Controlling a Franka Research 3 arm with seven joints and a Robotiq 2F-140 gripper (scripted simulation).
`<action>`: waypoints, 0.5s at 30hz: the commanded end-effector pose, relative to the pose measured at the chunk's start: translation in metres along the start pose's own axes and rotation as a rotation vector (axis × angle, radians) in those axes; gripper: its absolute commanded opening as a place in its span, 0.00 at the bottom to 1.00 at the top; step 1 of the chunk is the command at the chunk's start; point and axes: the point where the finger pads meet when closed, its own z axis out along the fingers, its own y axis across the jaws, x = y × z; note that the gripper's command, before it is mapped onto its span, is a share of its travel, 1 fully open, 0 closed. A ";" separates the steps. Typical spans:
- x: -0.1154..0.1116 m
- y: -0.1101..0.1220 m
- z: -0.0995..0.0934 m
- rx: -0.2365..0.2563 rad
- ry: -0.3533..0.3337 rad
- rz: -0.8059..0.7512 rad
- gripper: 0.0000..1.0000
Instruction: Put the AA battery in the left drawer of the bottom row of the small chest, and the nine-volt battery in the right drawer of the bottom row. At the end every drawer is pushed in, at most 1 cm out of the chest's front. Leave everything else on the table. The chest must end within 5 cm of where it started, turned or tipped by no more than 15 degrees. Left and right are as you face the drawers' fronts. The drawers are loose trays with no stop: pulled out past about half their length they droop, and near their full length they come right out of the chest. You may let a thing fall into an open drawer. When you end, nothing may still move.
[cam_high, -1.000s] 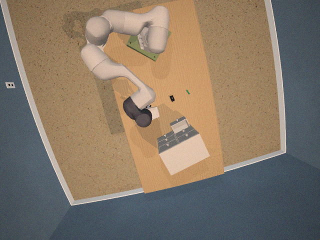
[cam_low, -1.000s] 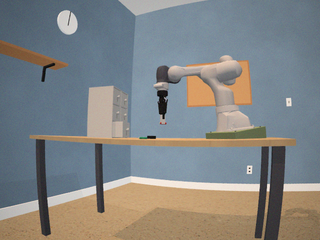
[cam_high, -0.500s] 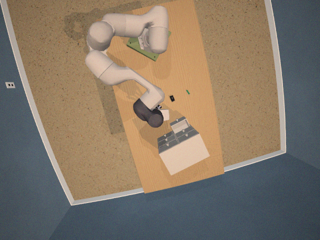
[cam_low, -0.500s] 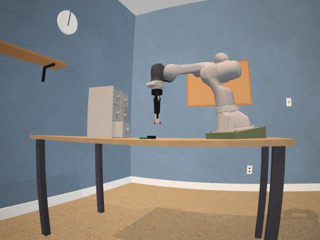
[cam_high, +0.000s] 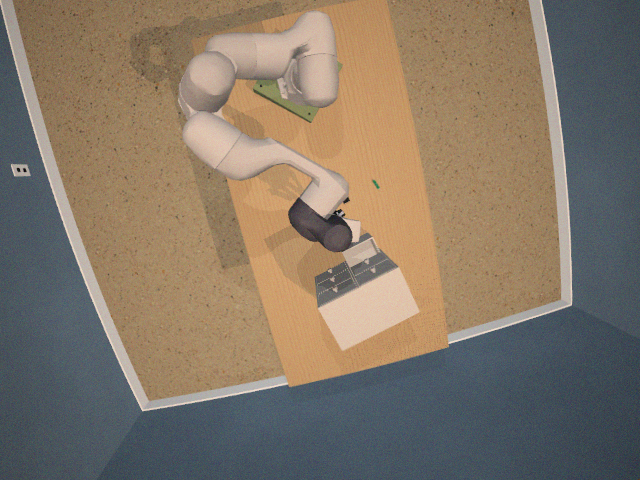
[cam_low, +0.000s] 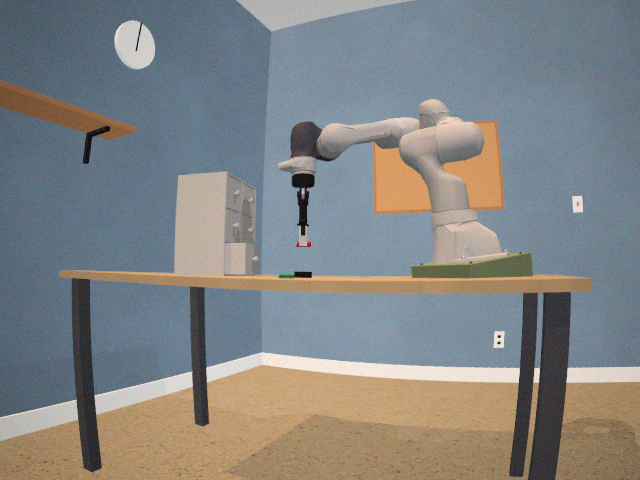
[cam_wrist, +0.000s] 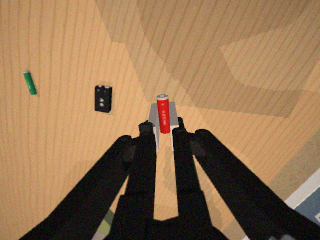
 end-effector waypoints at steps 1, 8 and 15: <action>0.006 -0.007 -0.001 0.008 0.012 0.135 0.06; 0.019 -0.033 -0.002 0.010 0.012 0.210 0.06; 0.020 -0.033 -0.004 0.010 0.011 0.212 0.06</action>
